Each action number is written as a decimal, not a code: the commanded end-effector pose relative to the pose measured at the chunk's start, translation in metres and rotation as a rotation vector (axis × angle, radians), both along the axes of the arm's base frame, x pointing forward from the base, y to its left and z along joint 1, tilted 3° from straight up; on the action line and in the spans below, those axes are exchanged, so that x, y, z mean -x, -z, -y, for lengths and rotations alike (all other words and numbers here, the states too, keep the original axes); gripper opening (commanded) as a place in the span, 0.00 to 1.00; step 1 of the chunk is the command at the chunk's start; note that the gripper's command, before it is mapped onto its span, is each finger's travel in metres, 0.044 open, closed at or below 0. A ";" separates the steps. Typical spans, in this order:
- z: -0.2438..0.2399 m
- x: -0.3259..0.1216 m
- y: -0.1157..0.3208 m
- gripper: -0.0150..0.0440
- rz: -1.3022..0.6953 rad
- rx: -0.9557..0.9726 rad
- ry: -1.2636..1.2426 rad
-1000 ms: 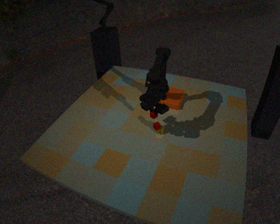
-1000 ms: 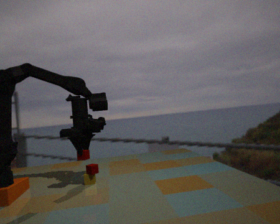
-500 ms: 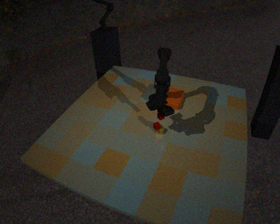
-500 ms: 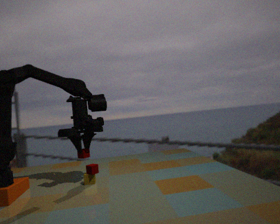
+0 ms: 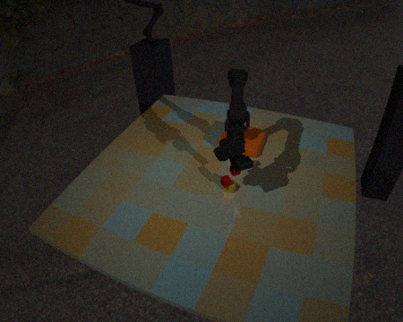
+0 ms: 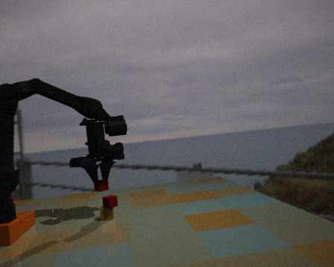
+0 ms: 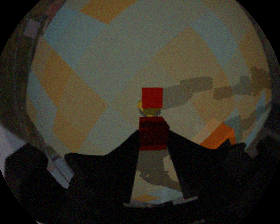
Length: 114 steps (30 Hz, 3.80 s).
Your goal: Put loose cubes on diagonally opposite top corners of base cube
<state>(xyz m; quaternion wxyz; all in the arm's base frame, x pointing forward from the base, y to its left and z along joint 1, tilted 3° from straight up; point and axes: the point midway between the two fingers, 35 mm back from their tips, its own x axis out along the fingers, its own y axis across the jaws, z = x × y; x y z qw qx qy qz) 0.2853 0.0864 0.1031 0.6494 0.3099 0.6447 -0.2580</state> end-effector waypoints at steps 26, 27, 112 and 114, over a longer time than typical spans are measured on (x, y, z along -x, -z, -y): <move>-0.002 0.002 0.043 0.43 -0.015 0.001 0.005; -0.002 0.002 0.045 0.43 -0.015 0.001 0.005; 0.002 0.003 -0.017 0.65 -0.013 0.004 0.002; 0.001 0.004 -0.014 0.74 -0.018 0.005 0.005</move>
